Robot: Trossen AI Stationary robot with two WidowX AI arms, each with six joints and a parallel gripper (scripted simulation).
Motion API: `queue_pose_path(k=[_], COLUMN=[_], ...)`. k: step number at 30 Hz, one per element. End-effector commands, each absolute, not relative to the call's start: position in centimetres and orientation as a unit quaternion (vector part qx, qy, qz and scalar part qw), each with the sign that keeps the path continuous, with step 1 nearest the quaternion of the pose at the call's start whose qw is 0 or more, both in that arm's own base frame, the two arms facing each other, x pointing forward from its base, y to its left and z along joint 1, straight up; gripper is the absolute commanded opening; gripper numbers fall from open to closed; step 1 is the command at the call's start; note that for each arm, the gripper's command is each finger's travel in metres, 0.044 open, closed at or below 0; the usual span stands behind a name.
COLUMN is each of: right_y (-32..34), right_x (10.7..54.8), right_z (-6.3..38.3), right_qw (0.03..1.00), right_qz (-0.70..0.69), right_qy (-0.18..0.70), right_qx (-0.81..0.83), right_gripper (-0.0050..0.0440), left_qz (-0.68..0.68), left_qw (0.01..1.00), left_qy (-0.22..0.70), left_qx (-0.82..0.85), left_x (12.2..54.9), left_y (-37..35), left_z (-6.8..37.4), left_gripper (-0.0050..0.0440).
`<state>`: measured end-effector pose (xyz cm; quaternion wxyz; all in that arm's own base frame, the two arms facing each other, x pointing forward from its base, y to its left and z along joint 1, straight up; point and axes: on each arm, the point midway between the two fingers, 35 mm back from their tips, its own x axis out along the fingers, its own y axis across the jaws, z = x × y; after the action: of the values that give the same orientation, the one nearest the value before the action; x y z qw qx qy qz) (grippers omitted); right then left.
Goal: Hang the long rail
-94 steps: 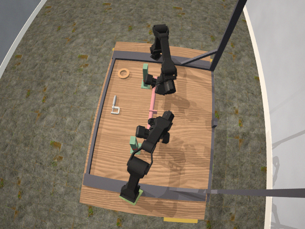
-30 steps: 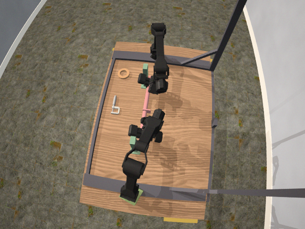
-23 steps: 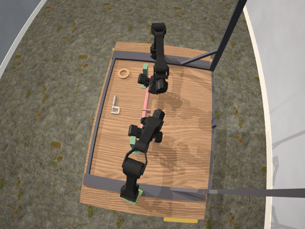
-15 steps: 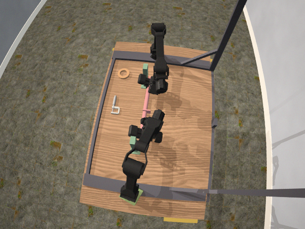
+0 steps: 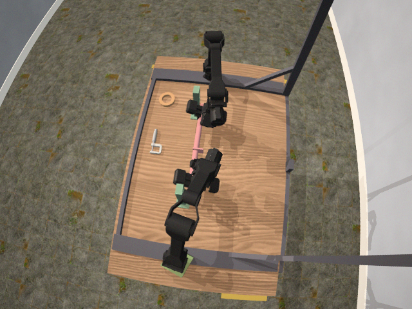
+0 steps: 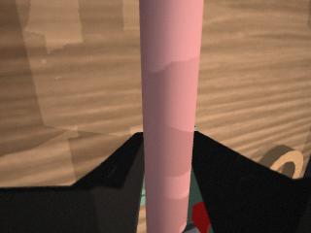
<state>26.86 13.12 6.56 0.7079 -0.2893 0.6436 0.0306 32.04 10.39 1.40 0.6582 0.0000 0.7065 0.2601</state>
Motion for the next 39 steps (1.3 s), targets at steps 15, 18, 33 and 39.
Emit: queue_pose_path(k=[15, 18, 33, 39], right_y=[13.1, 13.2, 13.8, 14.2], right_x=[27.2, 27.2, 27.2, 27.0], right_z=[7.2, 7.2, 8.7, 9.6], right_qw=[0.717, 0.717, 0.725, 0.725], right_qz=[0.032, 0.032, 0.033, 0.033], right_qy=[0.635, 0.635, 0.628, 0.628], right_qx=[-0.286, -0.286, -0.281, -0.281], right_gripper=[0.0264, 0.0336, 0.0440, 0.0423], left_qz=[0.264, 0.264, 0.265, 0.265], left_qw=[0.669, 0.669, 0.677, 0.677], left_qy=[0.695, 0.695, 0.686, 0.686], left_qx=[0.001, 0.001, -0.002, -0.002], left_x=[32.4, 32.5, 33.0, 33.1], left_y=[10.7, 10.6, 10.2, 9.8], left_z=[2.3, 2.3, 3.9, 4.8], left_gripper=[0.0264, 0.0336, 0.0440, 0.0423])
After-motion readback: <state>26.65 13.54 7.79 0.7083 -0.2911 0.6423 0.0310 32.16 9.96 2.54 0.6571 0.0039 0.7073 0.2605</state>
